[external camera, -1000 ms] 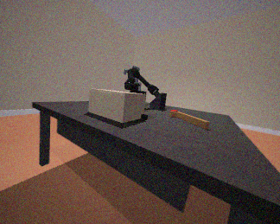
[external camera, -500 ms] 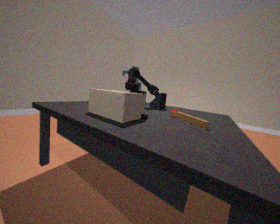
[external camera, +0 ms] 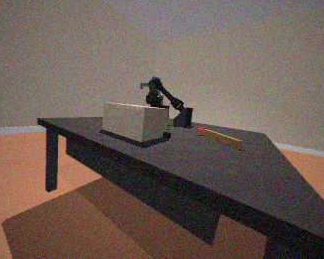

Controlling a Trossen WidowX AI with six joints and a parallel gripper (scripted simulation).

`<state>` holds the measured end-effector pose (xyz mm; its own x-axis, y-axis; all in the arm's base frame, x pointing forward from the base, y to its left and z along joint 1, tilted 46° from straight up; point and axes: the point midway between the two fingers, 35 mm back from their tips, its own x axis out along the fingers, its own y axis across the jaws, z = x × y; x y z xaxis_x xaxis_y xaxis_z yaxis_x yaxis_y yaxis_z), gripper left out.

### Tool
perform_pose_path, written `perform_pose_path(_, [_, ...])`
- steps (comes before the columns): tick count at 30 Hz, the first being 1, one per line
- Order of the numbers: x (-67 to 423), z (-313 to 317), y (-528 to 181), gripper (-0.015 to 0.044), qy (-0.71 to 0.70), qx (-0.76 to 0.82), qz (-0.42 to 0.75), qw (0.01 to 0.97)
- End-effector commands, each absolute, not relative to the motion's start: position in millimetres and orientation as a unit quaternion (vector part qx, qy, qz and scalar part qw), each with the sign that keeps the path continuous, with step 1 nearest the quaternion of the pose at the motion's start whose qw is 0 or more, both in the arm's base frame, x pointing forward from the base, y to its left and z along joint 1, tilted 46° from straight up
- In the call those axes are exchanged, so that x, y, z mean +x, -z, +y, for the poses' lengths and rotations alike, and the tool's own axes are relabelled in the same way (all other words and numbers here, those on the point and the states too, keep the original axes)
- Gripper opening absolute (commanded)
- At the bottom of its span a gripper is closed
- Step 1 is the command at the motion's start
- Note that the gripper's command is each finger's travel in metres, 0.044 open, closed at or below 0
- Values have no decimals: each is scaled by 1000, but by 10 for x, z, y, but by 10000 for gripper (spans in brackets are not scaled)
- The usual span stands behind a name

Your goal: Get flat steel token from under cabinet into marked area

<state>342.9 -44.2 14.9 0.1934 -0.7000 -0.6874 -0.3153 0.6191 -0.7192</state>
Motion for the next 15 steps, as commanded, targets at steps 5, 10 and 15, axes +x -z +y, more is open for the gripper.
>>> perform_pose_path(5, [3320, -492, -156, 0, 146, -411, 620, 652])
perform_pose_path(10, [3268, -513, -163, 0, 146, -411, 620, 652])
perform_pose_path(15, [3217, -533, -169, 0, 146, -411, 620, 652])
